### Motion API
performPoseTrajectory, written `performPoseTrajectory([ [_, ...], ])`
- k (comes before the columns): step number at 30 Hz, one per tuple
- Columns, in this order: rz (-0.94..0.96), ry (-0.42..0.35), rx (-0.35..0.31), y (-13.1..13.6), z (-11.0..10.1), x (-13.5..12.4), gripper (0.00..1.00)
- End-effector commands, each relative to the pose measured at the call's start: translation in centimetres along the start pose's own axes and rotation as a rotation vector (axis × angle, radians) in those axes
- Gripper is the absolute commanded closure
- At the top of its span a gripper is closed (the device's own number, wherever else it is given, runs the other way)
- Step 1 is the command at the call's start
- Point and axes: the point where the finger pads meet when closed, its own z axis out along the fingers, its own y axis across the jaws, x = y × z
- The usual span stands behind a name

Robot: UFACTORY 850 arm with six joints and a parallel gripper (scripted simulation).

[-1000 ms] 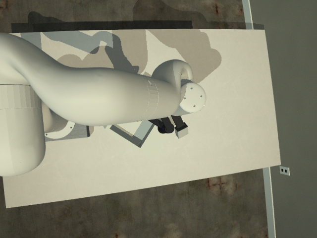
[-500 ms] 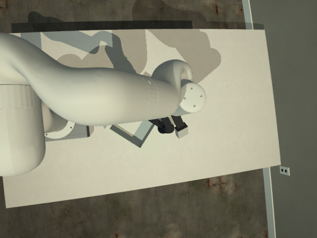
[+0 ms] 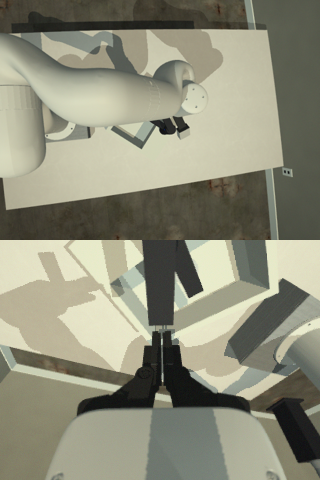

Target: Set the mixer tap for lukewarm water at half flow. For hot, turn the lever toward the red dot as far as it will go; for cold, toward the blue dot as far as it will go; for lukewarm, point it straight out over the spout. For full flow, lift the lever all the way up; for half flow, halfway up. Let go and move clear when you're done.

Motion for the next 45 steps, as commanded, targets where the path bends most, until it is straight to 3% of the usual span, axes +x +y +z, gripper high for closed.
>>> performPoseTrajectory([
  [1, 0.0, 0.001, 0.002, -0.07, -0.09, 0.03, 1.0],
  [11, 0.0, 0.001, 0.002, -0.07, -0.09, 0.03, 1.0],
  [12, 0.0, 0.001, 0.002, -0.07, -0.09, 0.03, 0.28],
  [45, 0.0, 0.001, 0.002, -0.07, -0.09, 0.03, 0.28],
])
